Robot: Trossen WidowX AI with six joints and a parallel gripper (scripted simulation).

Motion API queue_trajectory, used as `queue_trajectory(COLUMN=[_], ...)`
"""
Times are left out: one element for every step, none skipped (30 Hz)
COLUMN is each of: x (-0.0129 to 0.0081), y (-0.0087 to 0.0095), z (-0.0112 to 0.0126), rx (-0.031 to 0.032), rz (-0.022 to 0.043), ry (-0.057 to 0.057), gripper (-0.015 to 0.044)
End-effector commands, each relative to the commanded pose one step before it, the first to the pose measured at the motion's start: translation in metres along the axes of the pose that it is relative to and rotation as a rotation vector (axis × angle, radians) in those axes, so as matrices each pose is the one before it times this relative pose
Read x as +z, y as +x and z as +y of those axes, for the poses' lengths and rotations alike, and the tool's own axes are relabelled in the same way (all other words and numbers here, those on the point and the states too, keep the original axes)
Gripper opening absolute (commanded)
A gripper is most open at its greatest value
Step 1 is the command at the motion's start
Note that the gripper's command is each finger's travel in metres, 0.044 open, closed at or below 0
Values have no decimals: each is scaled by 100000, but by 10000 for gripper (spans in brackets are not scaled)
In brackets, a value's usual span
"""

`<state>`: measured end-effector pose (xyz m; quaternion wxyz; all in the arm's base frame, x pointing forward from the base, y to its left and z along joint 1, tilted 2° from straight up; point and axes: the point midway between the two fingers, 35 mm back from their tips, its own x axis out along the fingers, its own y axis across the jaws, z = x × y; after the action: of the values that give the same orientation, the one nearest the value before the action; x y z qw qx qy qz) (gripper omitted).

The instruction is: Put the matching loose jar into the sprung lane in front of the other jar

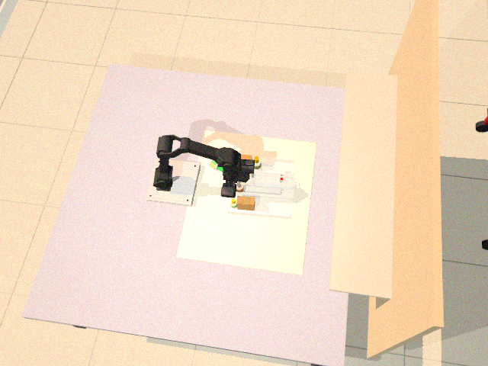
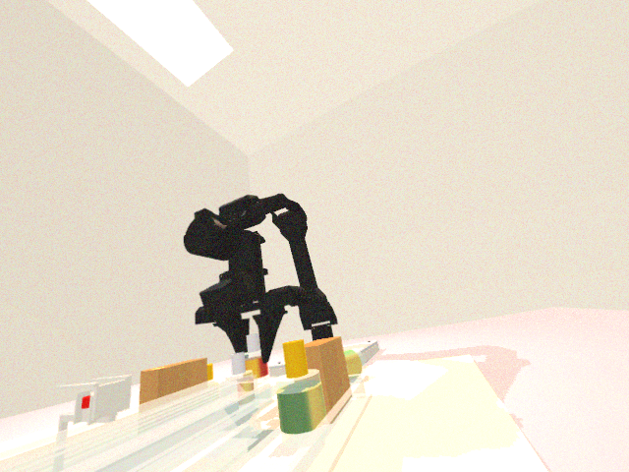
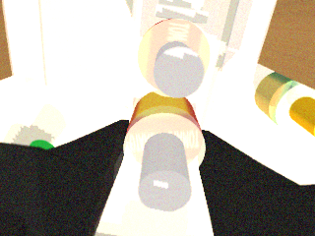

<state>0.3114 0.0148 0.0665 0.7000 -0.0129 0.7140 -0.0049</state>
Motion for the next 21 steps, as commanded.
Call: queue_trajectory(x=[919, 49, 49, 49, 49, 49, 49, 49, 48, 48, 48, 48, 48, 48, 48, 48, 48, 48, 48, 48, 47], y=[-308, -4, -4, -4, -4, -4, -4, -4, -11, -11, -11, -11, -11, -11, -11, -11, -11, -11, -11, -11, -11], z=[23, 0, 0, 0, 0, 0, 0, 0, 0, 0, 0, 0, 0, 0, 0, 0, 0, 0, 0, 0, 0], rx=[199, 0, 0, 0, 0, 0, 0, 0, 0, 0, 0, 0, 0, 0, 0, 0, 0, 0, 0, 0, 0], rz=[-2667, -4, -4, -4, -4, -4, -4, -4, -4, -4, -4, -4, -4, -4, -4, -4, -4, -4, -4, -4, -4], ry=[69, 0, 0, 0, 0, 0, 0, 0, 0, 0, 0, 0, 0, 0, 0, 0, 0, 0, 0, 0, 0], gripper=[0, 0, 0, 0, 0, 0, 0, 0, 0, 0, 0, 0, 0, 0, 0, 0, 0, 0, 0, 0, 0])
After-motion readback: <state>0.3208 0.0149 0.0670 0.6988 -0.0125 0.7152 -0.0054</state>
